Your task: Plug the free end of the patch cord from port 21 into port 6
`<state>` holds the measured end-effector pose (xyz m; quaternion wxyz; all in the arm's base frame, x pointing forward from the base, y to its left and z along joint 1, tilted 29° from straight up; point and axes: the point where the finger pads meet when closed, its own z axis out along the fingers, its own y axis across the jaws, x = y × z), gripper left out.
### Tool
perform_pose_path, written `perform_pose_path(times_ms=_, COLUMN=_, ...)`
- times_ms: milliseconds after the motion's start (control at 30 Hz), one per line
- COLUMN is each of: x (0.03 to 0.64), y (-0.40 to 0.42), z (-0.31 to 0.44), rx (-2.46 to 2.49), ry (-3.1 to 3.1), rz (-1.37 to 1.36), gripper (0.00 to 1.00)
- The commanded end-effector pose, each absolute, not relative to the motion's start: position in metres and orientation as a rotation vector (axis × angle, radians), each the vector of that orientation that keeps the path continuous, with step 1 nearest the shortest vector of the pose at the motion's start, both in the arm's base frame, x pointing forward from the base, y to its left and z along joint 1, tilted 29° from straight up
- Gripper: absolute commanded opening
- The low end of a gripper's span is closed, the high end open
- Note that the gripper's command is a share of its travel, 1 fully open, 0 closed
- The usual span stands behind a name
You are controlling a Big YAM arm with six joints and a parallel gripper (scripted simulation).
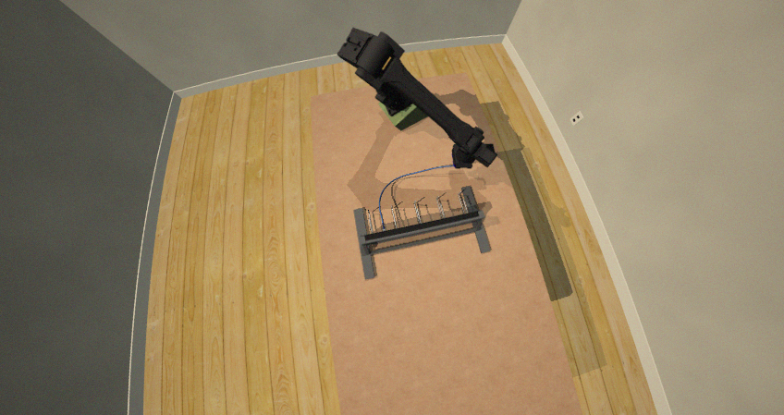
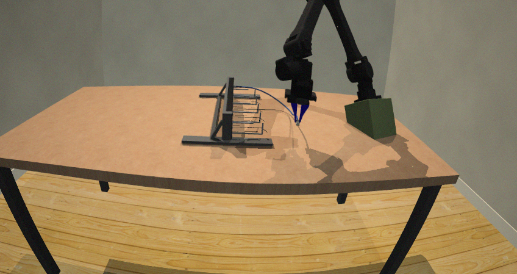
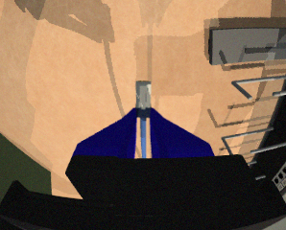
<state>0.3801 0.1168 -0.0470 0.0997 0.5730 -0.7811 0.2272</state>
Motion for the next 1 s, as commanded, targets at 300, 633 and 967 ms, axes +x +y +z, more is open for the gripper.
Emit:
perform_pose_path(times_ms=300, x=0.416, y=0.115, z=-0.012, rx=1.457, ry=-2.580, rz=0.731, gripper=0.00)
perform_pose_path(times_ms=633, x=0.432, y=0.102, z=0.005, rx=1.203, ry=-2.759, rz=0.756, gripper=0.00)
perform_pose_path(times_ms=967, x=0.447, y=0.088, z=0.021, rx=0.918, ry=-2.915, rz=0.772, gripper=0.00)
